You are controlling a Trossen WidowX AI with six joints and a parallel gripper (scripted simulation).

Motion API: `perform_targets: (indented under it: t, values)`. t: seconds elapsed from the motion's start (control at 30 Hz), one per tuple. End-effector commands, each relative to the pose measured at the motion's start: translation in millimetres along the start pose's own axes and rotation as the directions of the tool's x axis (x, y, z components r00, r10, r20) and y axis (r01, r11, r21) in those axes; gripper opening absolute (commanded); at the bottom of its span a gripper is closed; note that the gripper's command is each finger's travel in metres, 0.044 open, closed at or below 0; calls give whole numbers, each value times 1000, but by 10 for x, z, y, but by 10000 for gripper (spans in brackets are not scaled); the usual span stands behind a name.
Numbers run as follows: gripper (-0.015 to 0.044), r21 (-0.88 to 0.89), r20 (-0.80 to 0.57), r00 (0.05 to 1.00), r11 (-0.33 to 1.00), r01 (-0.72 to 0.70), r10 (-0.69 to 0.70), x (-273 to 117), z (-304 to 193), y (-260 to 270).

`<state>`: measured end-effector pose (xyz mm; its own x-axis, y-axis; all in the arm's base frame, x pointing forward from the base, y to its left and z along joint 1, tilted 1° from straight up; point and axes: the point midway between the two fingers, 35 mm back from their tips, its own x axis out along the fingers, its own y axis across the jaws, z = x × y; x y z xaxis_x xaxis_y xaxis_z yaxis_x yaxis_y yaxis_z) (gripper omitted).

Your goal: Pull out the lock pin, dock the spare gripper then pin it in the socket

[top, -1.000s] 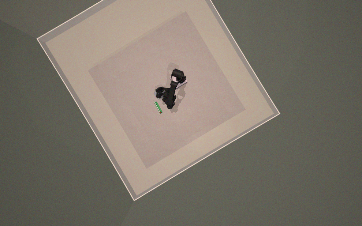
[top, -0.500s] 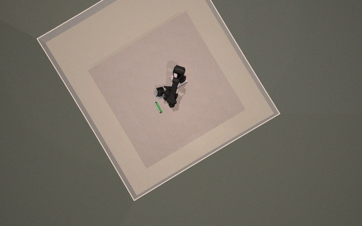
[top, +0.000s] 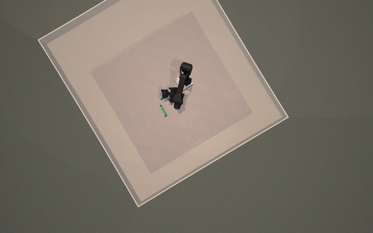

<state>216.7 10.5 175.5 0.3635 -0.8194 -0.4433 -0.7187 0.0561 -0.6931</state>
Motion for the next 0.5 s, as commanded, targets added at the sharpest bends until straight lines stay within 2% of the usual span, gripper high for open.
perform_targets:
  t: [0.0,0.47]
  values:
    - [440,-7,21,1000,1000,2,-2,-27,-60,-68]
    - [440,-6,85,996,1000,16,-15,-115,-233,-258]
